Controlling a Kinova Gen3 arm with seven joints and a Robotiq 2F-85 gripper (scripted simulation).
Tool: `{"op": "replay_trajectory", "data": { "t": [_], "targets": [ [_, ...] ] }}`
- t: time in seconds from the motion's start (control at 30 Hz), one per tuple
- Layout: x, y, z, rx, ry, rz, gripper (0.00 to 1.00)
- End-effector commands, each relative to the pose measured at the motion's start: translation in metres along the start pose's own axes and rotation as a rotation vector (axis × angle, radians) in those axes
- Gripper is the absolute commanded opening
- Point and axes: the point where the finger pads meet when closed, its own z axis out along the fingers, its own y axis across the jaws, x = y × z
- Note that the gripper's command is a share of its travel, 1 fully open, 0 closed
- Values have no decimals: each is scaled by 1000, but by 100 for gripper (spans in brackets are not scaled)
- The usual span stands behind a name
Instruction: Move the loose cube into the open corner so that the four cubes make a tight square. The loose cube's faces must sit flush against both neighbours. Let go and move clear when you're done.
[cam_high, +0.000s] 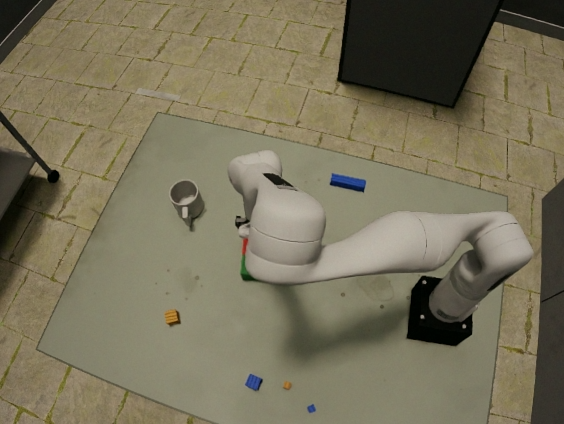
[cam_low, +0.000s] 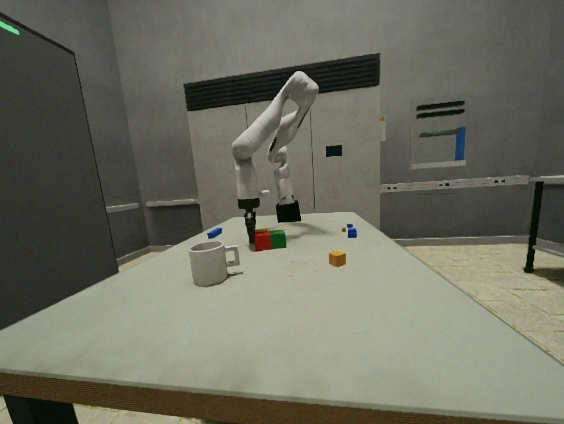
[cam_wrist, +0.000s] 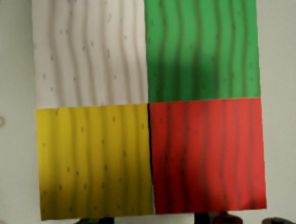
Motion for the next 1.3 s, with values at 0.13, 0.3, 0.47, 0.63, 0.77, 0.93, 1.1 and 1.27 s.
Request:
{"op": "replay_trajectory", "data": {
  "t": [0.13, 0.3, 0.47, 0.63, 0.77, 0.93, 1.1, 1.27],
  "targets": [
    [1, 1, -1, -2, 1, -1, 56],
    [1, 1, -1, -2, 1, -1, 56],
    [1, 1, -1, -2, 1, -1, 56],
    [1, 1, -1, -2, 1, -1, 56],
    [1, 1, -1, -2, 1, -1, 56],
    [1, 1, -1, -2, 1, -1, 56],
    [-1, 1, -1, -2, 1, -1, 56],
    [-4, 1, -1, -2, 1, -1, 56]
  ]
}}
